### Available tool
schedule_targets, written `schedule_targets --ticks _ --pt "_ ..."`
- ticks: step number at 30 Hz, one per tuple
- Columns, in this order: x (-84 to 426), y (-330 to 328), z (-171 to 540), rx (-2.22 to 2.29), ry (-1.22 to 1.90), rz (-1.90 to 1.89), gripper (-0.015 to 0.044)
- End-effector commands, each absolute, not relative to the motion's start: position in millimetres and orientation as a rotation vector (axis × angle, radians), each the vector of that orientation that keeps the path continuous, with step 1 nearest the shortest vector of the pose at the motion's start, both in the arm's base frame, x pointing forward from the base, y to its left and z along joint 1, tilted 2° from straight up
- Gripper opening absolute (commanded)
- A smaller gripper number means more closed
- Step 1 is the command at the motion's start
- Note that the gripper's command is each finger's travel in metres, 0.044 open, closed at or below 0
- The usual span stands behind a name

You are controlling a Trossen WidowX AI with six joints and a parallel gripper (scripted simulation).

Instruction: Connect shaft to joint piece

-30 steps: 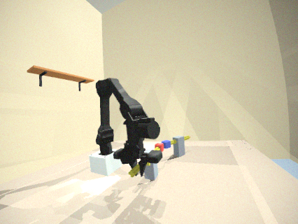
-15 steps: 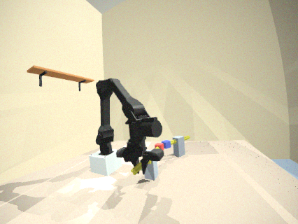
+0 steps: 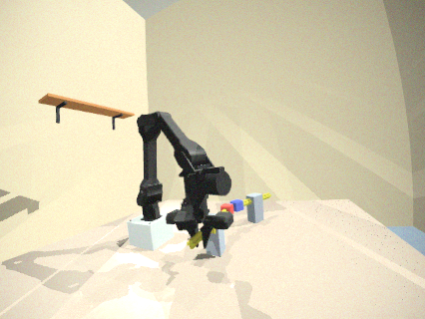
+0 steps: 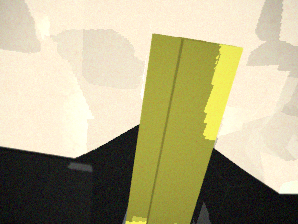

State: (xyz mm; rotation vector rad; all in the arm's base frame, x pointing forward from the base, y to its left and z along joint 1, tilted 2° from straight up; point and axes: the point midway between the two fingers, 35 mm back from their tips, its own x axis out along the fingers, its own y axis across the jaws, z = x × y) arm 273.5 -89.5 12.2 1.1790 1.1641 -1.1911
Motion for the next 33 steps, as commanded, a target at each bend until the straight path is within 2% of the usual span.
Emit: schedule_targets --ticks 1,14,25,33 --pt "273.5 -89.3 12.2 1.179 1.166 -1.190 0.0093" --pt "273.5 -89.3 12.2 1.179 1.166 -1.190 0.0434" --pt "273.5 -89.3 12.2 1.179 1.166 -1.190 0.0440" --pt "272.7 -88.4 42.5 1.181 1.166 -1.186 0.0440"
